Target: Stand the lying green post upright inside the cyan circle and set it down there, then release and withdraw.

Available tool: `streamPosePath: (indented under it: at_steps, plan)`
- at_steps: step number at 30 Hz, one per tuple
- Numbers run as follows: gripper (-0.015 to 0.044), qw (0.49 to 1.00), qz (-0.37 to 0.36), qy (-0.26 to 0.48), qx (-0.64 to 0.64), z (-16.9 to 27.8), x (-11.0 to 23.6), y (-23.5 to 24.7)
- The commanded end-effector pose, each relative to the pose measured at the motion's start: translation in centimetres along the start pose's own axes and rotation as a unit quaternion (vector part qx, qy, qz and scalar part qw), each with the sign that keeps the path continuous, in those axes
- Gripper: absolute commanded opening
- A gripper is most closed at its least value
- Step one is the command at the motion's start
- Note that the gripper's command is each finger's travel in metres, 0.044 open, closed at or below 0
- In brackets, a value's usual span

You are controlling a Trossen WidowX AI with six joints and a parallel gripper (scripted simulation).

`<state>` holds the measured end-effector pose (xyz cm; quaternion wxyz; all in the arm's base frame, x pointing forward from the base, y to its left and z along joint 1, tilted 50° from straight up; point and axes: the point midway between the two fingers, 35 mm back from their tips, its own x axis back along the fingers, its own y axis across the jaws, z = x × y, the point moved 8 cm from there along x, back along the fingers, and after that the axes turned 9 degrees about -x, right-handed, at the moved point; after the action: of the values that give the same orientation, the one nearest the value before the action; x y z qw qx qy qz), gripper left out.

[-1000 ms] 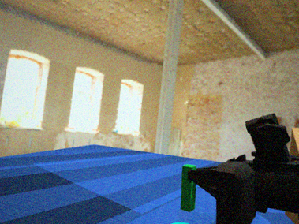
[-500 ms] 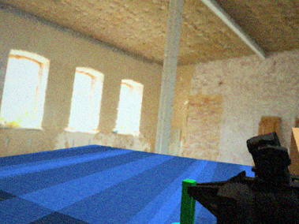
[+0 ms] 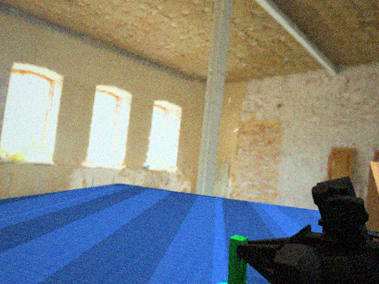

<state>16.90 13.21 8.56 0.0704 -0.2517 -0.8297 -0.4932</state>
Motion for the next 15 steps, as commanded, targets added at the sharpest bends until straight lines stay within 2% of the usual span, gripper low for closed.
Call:
streamPosePath:
  at_steps: [1,11,15]
  plan:
    - [0.0127,1.0,-0.002,-0.001,-0.004,0.04,0.01,0.08]
    - [0.039,1.0,-0.002,-0.001,-0.004,0.04,0.01,0.08]
    - [0.04,1.0,-0.001,-0.001,-0.005,-0.49,0.04,0.31]
